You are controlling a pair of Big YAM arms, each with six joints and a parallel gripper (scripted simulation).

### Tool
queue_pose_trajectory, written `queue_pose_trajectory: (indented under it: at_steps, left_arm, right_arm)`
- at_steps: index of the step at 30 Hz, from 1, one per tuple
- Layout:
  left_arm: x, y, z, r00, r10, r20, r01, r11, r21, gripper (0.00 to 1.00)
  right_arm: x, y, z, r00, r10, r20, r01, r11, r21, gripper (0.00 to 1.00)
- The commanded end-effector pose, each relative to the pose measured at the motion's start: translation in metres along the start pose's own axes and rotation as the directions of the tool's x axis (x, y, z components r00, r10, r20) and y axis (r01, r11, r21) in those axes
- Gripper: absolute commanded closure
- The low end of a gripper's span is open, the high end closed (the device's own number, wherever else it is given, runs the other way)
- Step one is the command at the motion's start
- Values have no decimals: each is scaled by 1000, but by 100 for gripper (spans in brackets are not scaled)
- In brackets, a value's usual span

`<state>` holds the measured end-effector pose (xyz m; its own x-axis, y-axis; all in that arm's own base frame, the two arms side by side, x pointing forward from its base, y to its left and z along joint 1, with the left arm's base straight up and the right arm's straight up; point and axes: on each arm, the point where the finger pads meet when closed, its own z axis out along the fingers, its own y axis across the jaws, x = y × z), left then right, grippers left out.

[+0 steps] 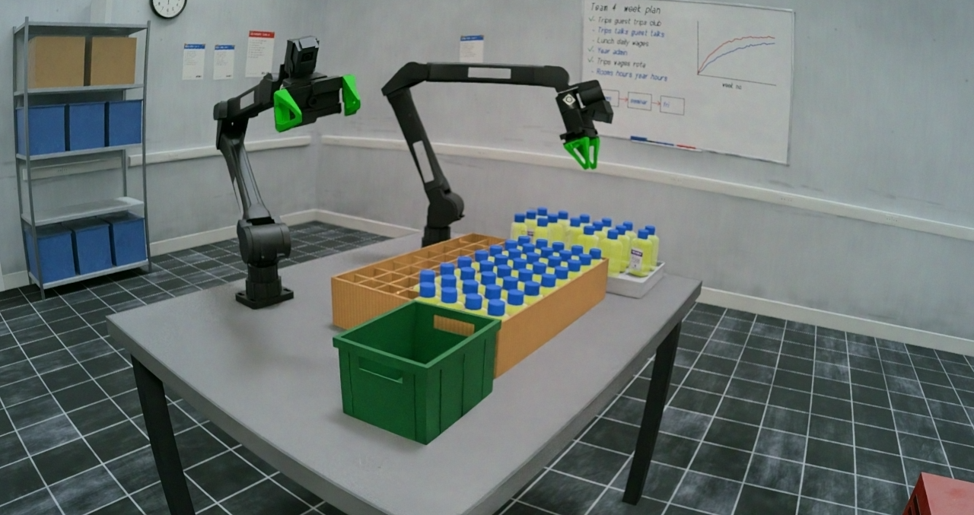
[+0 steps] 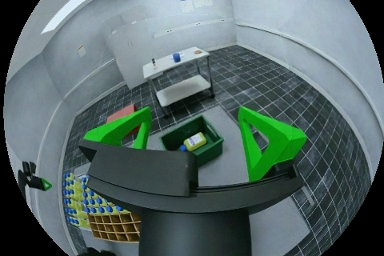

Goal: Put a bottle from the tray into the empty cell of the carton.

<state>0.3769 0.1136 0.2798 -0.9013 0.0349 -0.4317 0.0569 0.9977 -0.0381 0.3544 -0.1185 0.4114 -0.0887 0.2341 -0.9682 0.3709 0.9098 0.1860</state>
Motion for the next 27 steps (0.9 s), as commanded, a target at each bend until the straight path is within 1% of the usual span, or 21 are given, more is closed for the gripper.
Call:
queue_pose_trajectory:
  at_steps: [1,12,14,15,16,21,27]
  left_arm:
    - [1,0,-9,995,-97,34,98,994,-43,56]
    - [35,16,-7,952,-304,30,305,943,-133,56]
    - [35,16,-7,952,-304,30,305,943,-133,56]
    - [27,12,-11,956,-291,40,294,947,-129,56]
    - [34,11,-6,951,-309,30,310,941,-134,56]
    - [56,20,-3,912,-410,32,408,895,-181,56]
    - [72,26,-2,863,-502,57,501,836,-225,56]
  right_arm:
    - [-60,24,3,994,-22,105,28,998,-51,0]
    - [-74,54,21,991,-57,125,71,991,-115,0]
    - [-74,54,21,991,-57,125,71,991,-115,0]
    - [-75,47,21,991,-54,122,65,993,-94,0]
    - [-76,54,22,990,-56,126,71,991,-111,0]
    - [-83,70,30,987,-72,140,93,985,-147,0]
    - [-89,86,40,984,-89,153,116,977,-178,0]
